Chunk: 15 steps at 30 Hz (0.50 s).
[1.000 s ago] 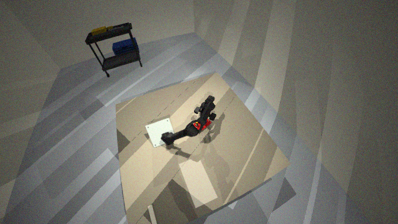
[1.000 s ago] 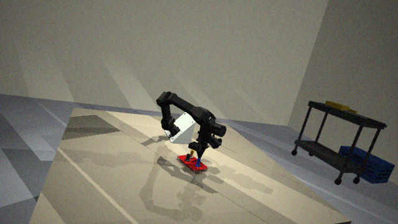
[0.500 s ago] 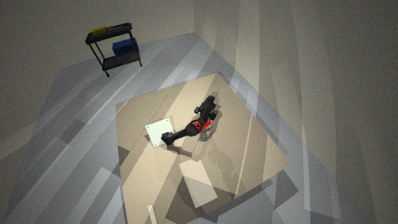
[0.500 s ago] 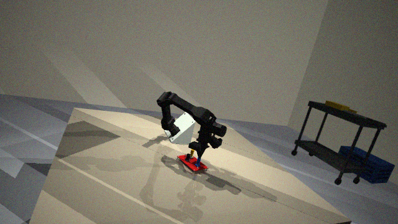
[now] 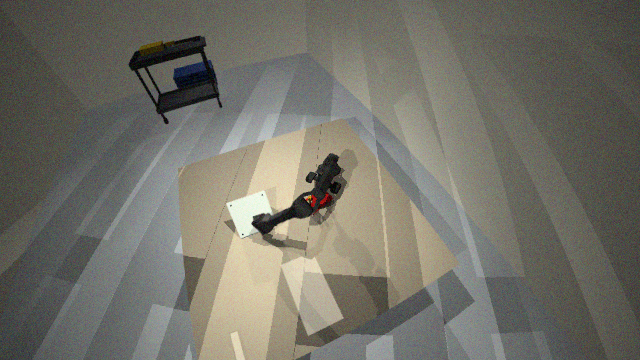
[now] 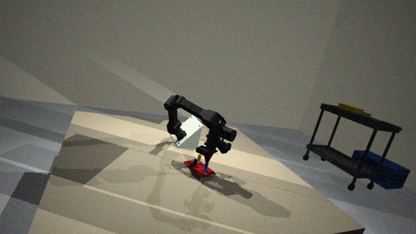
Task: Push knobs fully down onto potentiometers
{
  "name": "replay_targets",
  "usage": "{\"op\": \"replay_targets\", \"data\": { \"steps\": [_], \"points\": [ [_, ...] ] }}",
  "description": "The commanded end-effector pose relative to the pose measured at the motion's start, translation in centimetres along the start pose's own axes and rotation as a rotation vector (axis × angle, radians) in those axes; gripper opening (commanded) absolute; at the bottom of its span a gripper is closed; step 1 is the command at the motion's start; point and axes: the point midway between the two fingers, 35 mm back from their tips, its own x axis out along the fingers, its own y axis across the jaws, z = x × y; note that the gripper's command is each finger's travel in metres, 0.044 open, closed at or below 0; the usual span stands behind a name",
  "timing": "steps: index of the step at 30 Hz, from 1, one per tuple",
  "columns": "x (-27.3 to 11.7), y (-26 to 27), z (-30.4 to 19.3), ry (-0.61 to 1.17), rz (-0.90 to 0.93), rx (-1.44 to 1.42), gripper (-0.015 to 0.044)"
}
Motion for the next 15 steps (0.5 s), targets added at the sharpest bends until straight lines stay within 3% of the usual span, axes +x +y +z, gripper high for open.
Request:
{"op": "replay_targets", "data": {
  "steps": [1,6,15],
  "points": [
    [-0.89,0.0,0.11,-0.003,0.002,0.006,0.0],
    [-1.46,0.01,0.08,-0.003,0.002,0.006,0.0],
    [-0.97,0.13,-0.16,0.001,-0.001,-0.001,0.0236]
  ]
}}
